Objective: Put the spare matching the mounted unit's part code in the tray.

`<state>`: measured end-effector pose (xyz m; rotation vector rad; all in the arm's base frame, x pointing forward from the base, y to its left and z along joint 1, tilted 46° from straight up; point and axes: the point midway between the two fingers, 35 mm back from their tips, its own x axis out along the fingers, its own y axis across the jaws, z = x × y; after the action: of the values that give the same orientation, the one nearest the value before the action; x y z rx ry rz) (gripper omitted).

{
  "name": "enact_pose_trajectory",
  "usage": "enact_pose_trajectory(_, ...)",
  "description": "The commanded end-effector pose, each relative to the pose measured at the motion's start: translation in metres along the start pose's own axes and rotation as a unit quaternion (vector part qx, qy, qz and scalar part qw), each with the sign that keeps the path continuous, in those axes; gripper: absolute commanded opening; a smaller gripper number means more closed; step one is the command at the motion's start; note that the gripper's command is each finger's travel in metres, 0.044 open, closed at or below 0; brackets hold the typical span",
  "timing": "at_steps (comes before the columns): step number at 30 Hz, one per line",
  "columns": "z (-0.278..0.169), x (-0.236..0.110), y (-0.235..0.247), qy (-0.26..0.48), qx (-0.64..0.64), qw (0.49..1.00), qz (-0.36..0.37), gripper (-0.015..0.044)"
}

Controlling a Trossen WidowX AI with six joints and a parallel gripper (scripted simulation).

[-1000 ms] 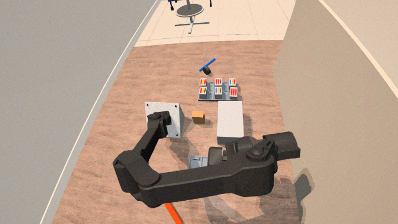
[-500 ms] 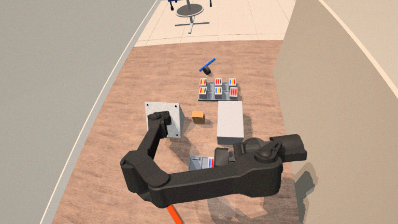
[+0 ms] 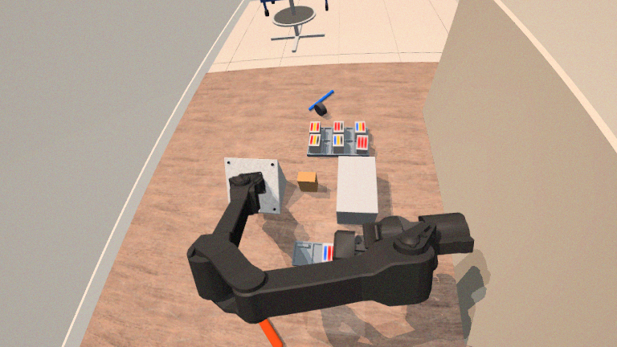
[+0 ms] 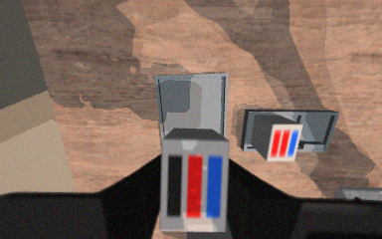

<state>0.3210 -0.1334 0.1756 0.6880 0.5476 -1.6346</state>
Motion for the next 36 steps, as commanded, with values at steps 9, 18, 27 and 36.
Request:
enact_pose_trajectory(9,0.000,0.012,0.000,-0.002,-0.003,1.000,-0.001,0.0000)
enact_pose_trajectory(18,0.000,0.019,0.001,-0.002,-0.003,1.000,-0.001,0.0000)
enact_pose_trajectory(27,0.000,0.026,0.001,-0.002,-0.003,1.000,-0.001,0.0000)
enact_pose_trajectory(36,0.000,0.033,0.001,-0.002,-0.003,1.000,-0.001,0.0000)
